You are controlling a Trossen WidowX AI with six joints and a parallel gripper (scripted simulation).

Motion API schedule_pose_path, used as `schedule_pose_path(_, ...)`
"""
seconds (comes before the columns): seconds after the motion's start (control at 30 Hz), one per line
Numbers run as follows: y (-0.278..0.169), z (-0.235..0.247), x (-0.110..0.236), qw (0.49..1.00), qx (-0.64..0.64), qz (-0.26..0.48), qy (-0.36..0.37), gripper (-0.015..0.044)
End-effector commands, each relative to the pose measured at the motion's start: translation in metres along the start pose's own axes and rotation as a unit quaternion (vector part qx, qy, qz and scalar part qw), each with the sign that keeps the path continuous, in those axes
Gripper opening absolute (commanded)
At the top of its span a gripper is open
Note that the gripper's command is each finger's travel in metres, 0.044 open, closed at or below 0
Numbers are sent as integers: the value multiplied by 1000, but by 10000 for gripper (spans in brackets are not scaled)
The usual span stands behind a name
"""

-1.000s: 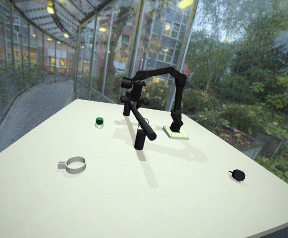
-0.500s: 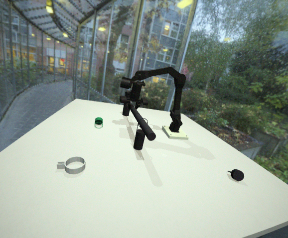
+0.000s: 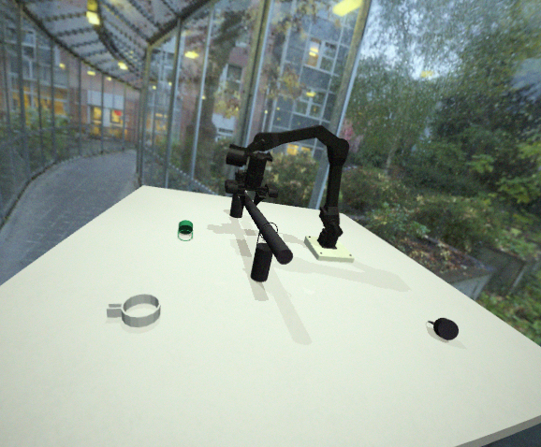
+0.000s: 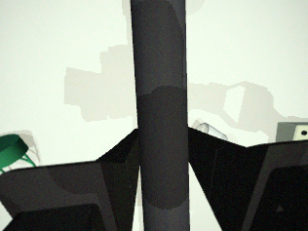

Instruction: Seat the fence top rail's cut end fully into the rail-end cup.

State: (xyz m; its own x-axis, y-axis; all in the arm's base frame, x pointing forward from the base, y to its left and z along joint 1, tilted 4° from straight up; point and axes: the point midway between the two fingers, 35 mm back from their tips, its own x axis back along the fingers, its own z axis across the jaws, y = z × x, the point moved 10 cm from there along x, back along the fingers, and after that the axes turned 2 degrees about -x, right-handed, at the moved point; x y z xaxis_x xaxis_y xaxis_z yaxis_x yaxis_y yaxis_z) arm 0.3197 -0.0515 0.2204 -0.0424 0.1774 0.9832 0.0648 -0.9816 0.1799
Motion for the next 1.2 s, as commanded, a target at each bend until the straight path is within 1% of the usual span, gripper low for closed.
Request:
schedule_pose_path(0.0,3,0,2,1000,-1,-6,0,0)
schedule_pose_path(1.17,7,-1,3,1000,-1,-6,0,0)
